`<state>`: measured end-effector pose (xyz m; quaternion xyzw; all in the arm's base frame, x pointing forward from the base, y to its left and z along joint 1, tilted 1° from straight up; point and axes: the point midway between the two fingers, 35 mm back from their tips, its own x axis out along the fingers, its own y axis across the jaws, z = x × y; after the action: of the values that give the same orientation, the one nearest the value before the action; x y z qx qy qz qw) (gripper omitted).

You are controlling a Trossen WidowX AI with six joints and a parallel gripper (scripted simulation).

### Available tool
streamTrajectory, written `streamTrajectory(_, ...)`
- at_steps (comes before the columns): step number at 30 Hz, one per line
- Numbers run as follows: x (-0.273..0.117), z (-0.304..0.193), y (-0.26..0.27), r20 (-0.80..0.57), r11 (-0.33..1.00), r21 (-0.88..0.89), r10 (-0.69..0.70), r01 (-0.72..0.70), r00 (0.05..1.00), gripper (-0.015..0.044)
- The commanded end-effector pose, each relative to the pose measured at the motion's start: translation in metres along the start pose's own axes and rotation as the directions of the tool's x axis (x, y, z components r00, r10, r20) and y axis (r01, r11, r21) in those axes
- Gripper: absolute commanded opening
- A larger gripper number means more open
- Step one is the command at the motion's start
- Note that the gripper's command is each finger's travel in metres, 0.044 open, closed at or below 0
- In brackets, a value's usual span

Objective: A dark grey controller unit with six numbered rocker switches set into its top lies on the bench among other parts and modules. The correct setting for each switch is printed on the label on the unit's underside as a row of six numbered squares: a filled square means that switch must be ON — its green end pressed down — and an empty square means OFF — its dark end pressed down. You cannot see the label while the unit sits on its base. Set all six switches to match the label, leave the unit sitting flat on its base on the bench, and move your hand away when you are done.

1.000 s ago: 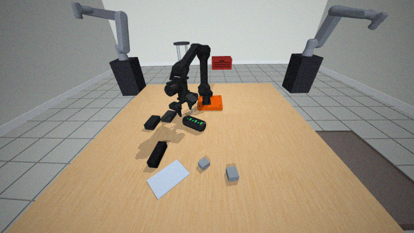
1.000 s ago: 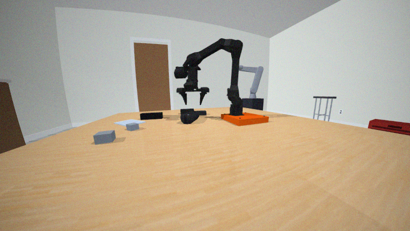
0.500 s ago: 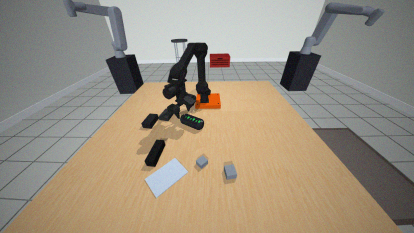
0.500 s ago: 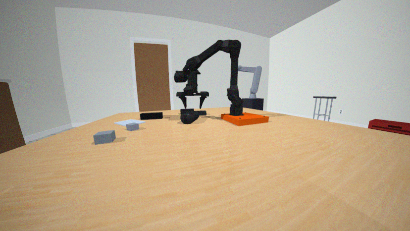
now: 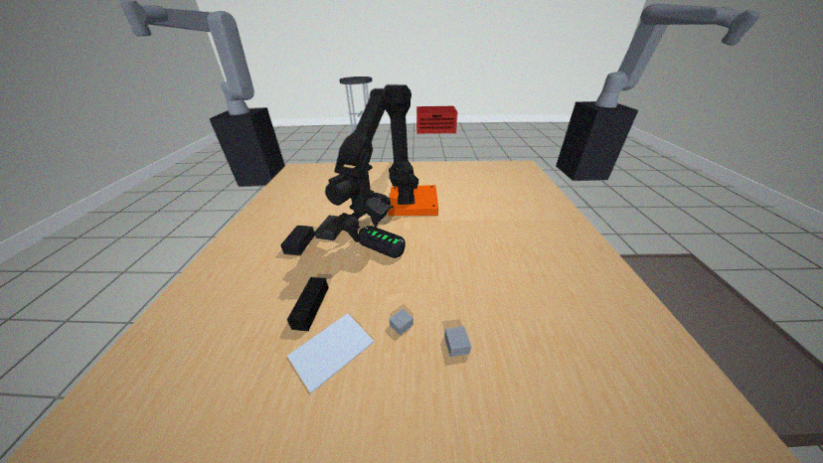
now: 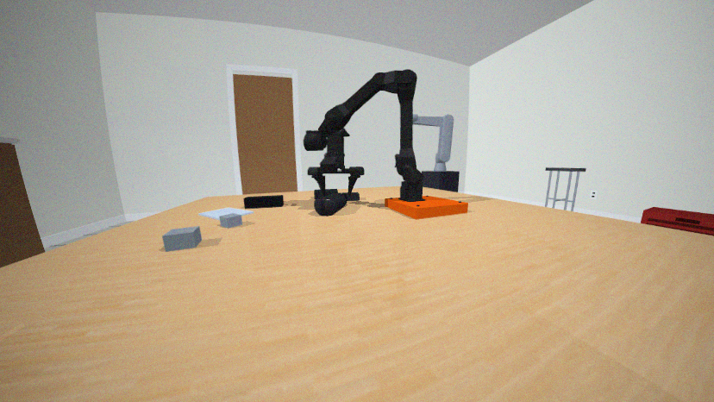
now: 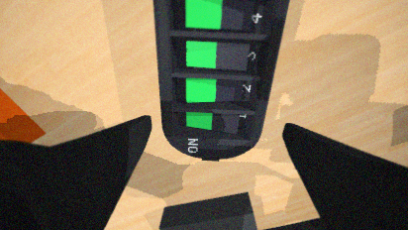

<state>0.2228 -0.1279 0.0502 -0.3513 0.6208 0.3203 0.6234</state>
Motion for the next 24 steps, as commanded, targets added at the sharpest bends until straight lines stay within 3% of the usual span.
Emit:
streamTrajectory(1, 0.0072, -0.0008, 0.0033, -0.005, 1.000, -0.005, 0.014, -0.014, 1.000, 0.0440)
streamTrajectory(4, 0.0072, -0.0008, 0.0033, -0.005, 1.000, -0.005, 0.014, -0.014, 1.000, 0.0361)
streamTrajectory(19, 0.0072, -0.0008, 0.0033, -0.005, 1.000, -0.005, 0.014, -0.014, 1.000, 0.0261)
streamTrajectory(24, 0.0072, -0.0026, 0.0027, -0.005, 1.000, -0.005, 0.014, -0.014, 1.000, 0.0130)
